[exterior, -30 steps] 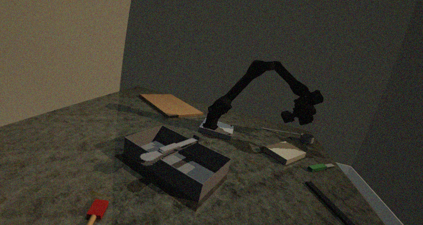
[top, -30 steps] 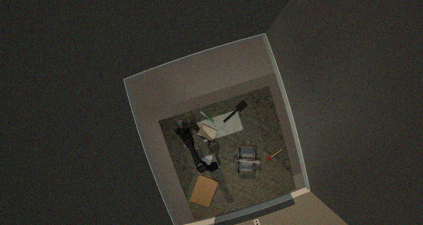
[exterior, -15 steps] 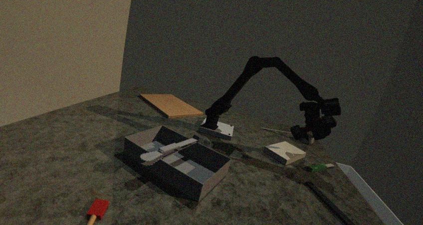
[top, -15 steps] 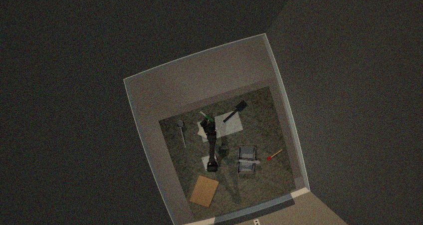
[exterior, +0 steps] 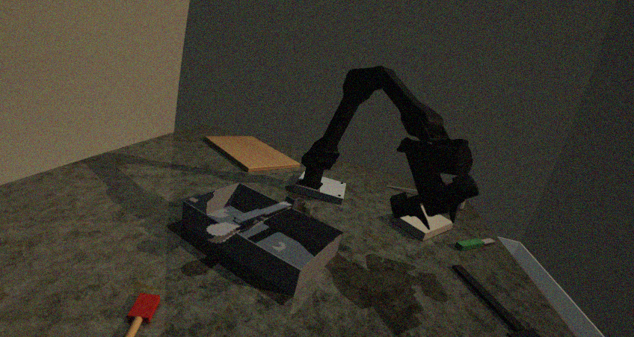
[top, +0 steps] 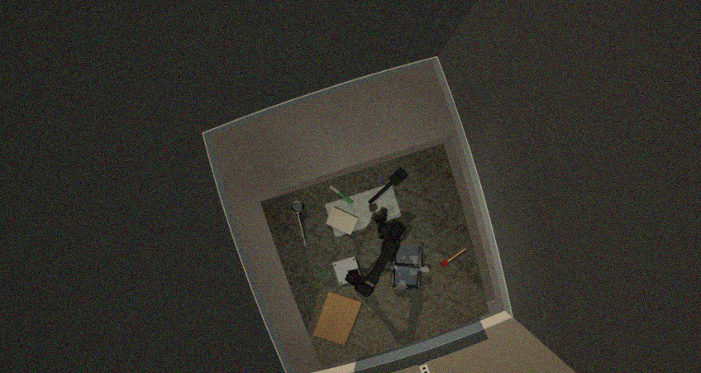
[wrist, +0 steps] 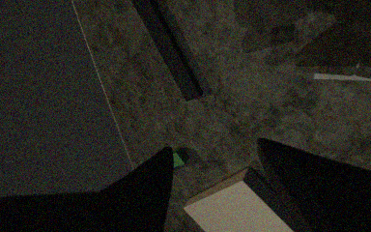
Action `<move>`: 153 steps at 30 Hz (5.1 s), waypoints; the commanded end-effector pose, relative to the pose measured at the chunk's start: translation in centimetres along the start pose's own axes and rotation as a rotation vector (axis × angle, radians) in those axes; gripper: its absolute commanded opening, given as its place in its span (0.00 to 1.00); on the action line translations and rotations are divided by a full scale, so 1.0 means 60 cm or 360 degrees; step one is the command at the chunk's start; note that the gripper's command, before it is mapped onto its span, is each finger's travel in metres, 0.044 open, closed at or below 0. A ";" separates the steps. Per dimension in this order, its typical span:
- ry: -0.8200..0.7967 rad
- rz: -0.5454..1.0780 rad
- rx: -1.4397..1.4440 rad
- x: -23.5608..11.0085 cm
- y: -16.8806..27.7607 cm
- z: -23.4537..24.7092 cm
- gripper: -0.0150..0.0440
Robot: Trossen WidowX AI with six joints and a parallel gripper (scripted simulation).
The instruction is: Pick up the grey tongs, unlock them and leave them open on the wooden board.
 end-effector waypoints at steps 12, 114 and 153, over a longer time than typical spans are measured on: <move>0.0077 -0.0416 0.0219 -0.235 -0.106 -0.300 0.69; 0.0109 -0.0613 0.0495 -0.278 -0.076 -0.537 0.00; 0.0913 -0.0470 0.0652 -0.346 -0.068 -0.445 0.00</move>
Point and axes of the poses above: the point midway between the two fingers, 35 mm back from their tips, its own x axis out along the fingers, its own z axis across the jaws, y = z × x, the point moved 5 cm from there along -x, back along the fingers, and after that the axes turned 1 degree about x, right-handed, at the moved point
